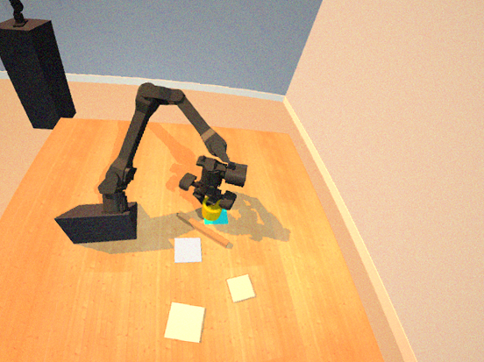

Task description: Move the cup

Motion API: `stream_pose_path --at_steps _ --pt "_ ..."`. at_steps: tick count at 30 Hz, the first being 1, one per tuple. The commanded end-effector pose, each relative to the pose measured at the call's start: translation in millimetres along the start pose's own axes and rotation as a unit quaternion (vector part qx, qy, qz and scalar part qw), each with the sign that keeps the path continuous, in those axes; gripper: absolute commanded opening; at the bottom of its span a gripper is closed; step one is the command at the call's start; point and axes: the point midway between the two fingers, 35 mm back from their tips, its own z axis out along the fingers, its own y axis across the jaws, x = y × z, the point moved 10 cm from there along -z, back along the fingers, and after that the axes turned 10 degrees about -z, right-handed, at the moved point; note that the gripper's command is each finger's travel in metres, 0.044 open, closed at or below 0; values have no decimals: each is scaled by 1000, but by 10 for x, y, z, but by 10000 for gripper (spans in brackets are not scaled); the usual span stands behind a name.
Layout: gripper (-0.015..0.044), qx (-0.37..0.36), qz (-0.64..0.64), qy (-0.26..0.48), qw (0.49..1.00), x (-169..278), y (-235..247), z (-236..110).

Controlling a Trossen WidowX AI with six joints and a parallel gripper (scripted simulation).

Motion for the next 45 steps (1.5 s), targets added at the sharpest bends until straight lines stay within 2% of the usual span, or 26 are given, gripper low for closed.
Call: stream_pose_path --at_steps 1,16,45 --pt "0 2 1 -2 1000 -106 -33 -21" --pt "0 2 0 -3 1000 -384 -112 -31" --pt "0 2 0 -4 1000 -403 -117 413"
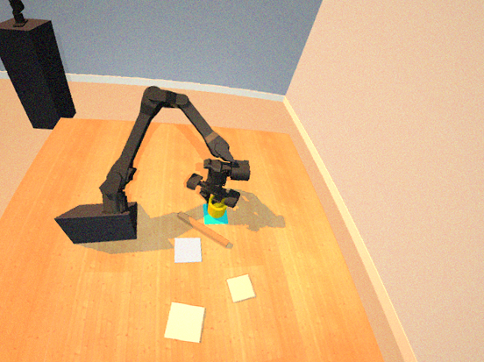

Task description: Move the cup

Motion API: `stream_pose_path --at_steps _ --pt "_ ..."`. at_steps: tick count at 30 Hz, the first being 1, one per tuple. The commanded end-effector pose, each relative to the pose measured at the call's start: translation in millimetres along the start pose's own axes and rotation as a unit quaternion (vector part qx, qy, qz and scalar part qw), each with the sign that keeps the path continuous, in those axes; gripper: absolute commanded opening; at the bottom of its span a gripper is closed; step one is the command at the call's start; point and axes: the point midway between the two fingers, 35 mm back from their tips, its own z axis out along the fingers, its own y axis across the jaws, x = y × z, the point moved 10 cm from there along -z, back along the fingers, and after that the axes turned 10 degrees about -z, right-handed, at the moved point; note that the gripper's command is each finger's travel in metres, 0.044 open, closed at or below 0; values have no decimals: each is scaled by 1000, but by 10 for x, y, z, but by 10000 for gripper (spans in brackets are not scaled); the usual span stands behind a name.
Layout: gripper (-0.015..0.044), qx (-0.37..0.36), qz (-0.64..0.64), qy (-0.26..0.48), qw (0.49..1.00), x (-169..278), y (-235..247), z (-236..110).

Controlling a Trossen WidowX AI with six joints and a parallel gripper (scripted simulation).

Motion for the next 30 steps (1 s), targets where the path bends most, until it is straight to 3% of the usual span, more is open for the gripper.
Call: stream_pose_path --at_steps 1,16,22,30 --pt "0 -2 4 -2 1000 8 10 67" --pt "0 -1 0 0 1000 -2 4 59" --pt "146 -1 0 0 1000 -2 4 59" --pt "146 -1 0 0 1000 -2 1 22"
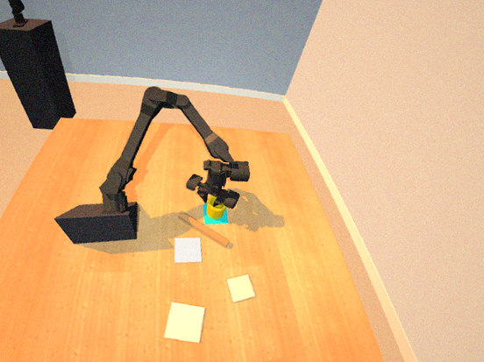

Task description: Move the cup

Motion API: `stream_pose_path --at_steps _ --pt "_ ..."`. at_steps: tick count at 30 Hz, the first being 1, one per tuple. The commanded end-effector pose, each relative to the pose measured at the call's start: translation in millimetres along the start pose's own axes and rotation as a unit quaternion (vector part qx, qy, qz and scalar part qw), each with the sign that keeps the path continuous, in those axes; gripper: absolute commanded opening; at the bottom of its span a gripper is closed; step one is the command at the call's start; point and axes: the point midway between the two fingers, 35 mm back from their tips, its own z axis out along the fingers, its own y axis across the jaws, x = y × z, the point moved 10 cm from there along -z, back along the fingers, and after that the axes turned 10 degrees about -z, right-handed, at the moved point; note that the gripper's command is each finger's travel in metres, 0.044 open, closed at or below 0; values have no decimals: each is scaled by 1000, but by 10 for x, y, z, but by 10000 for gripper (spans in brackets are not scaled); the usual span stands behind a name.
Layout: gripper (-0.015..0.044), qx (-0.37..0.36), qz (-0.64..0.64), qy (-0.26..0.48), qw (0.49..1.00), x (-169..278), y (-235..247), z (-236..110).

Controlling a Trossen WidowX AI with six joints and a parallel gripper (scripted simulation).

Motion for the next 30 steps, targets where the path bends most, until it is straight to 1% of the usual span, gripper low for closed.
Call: stream_pose_path --at_steps 1,30 --pt "146 1 -3 0 1000 -4 -6 -42" --pt "146 0 1 0 1000 20 10 -481"
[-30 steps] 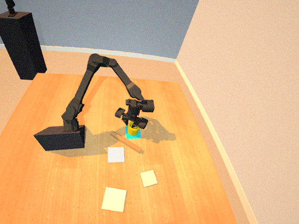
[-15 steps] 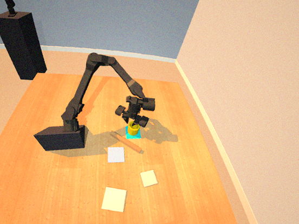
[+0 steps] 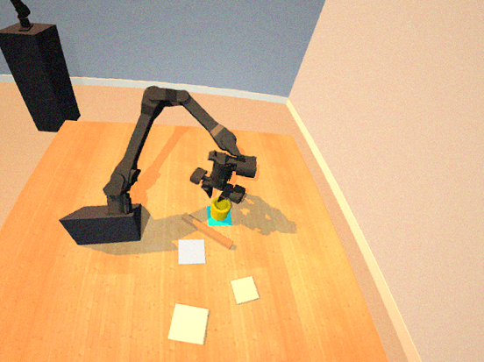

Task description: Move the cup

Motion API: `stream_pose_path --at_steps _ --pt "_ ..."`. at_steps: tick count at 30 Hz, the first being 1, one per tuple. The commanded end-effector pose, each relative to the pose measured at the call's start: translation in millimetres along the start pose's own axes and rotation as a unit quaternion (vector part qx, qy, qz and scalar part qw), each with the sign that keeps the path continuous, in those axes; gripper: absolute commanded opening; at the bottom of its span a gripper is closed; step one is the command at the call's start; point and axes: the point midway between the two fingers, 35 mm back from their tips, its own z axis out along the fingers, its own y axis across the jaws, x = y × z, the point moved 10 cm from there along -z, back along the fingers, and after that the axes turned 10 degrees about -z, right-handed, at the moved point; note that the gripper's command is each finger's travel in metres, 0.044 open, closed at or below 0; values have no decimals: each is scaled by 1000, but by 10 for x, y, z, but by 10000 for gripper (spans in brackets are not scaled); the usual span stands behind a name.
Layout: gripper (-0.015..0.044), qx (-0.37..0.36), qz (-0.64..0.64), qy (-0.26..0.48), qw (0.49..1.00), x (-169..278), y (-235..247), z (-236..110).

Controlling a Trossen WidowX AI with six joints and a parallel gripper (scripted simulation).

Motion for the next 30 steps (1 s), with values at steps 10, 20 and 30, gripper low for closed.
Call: stream_pose_path --at_steps 10,20,30 --pt "383 0 0 0 1000 2 1 -19" --pt "440 2 -2 2 1000 -1 -7 -362" --pt "440 3 -4 2 1000 3 3 -650"
